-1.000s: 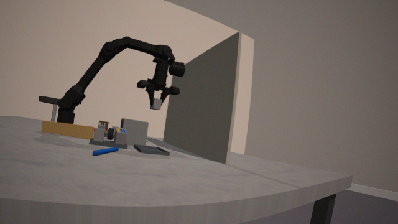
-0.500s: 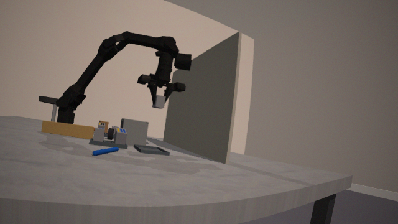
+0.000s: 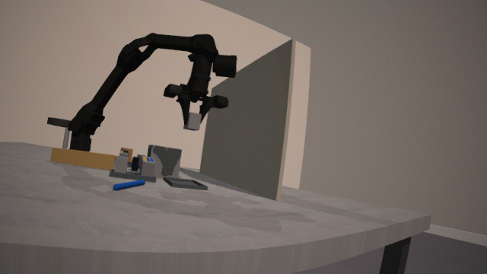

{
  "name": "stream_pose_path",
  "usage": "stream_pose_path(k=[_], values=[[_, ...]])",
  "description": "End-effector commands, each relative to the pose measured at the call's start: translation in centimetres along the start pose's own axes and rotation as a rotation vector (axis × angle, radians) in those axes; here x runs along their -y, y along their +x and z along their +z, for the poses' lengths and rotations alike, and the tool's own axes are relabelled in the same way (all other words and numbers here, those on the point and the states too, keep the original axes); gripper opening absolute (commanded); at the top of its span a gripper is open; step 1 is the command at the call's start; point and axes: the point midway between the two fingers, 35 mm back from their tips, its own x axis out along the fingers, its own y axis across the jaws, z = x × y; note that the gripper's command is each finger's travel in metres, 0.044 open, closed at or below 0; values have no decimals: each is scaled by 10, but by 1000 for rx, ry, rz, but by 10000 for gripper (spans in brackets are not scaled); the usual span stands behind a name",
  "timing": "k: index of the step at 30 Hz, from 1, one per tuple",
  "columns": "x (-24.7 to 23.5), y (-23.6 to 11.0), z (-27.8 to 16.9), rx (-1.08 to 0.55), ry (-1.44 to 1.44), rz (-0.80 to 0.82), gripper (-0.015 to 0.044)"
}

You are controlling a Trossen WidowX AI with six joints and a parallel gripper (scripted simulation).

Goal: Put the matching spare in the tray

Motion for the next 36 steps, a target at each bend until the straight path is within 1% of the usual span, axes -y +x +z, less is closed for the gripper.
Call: stream_pose_path(k=[1,36], values=[[1,1,1,-3,-16,2,0],[6,27,-2,-3,-16,2,0]])
